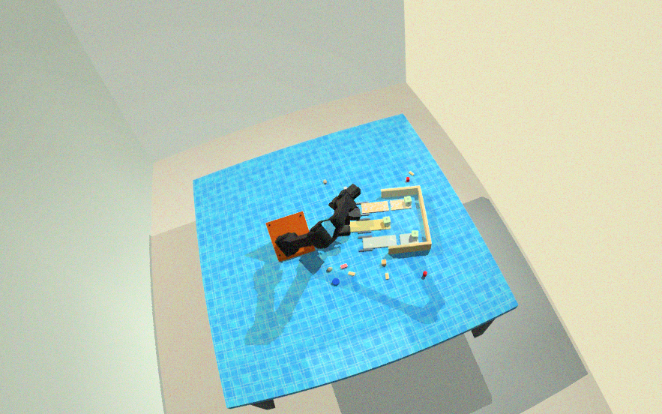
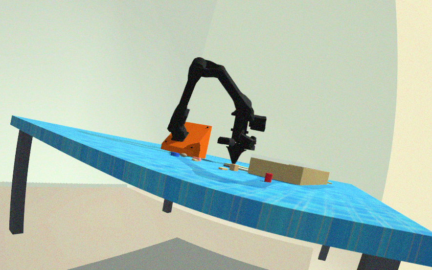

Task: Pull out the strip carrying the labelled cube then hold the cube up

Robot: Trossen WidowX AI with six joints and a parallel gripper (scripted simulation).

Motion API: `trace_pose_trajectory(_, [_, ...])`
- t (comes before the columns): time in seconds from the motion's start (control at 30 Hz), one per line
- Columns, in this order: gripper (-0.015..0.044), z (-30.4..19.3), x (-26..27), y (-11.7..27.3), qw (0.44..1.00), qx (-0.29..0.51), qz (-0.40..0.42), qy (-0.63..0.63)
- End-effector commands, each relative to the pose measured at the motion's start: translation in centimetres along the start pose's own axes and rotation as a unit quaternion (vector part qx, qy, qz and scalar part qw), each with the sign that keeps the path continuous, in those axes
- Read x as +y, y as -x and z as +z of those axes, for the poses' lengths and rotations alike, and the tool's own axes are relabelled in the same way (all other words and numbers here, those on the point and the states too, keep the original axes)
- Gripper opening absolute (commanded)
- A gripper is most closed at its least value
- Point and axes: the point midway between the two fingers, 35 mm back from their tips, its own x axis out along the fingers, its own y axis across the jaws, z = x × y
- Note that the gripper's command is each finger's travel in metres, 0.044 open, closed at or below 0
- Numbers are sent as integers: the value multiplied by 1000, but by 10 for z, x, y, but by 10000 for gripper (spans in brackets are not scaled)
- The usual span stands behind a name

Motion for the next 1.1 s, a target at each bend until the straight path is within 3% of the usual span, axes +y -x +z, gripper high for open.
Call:
trace_pose_trajectory(0.0, [0, -14, -2, -4, 1000, 12, -3, 4])
trace_pose_trajectory(1.07, [0, -64, -2, -3, 1000, 13, -2, 5])
